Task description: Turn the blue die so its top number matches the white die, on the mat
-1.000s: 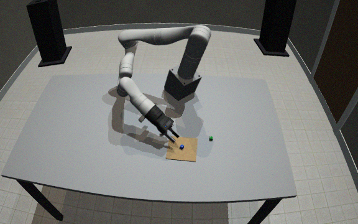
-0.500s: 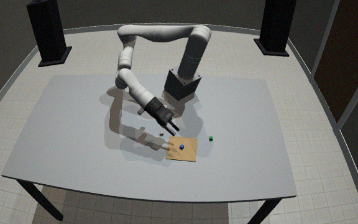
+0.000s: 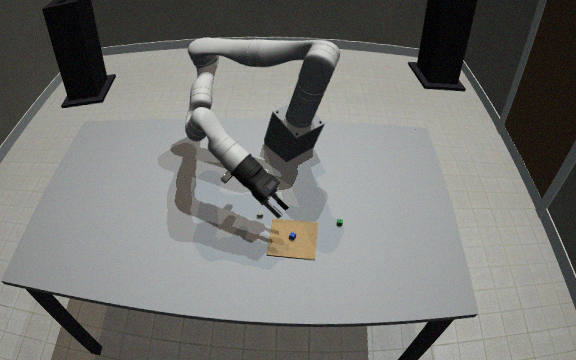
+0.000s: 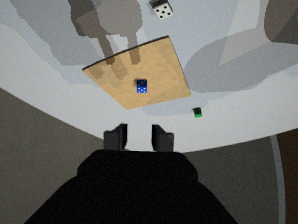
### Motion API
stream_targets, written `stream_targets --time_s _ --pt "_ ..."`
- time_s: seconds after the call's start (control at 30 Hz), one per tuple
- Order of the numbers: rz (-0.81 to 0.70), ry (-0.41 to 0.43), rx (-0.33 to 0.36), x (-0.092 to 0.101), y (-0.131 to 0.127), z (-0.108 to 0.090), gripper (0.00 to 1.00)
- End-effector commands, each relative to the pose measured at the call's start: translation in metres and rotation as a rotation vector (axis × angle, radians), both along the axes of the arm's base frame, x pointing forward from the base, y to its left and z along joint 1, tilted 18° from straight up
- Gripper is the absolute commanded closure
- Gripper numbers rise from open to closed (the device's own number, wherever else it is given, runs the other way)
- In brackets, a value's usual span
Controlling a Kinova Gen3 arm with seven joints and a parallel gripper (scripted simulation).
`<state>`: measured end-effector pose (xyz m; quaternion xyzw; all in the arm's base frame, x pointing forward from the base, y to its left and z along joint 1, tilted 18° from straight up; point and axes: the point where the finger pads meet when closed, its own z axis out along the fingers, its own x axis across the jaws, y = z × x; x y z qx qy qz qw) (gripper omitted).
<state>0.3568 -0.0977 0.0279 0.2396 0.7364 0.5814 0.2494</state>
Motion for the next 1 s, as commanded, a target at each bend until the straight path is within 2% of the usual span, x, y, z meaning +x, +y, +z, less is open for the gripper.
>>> stream_targets --time_s 0.0,0.2,0.47,0.57,0.97 --pt "0.003 0.006 -0.013 -0.001 0.000 0.001 0.36" --pt "-0.004 0.043 -0.066 0.000 0.002 0.005 0.36" --pt "-0.016 0.124 -0.170 0.003 0.007 0.013 0.36" --pt "-0.018 0.134 -0.184 0.004 0.008 0.015 0.36" --pt "-0.038 0.306 -0.364 0.009 0.015 0.023 0.36"
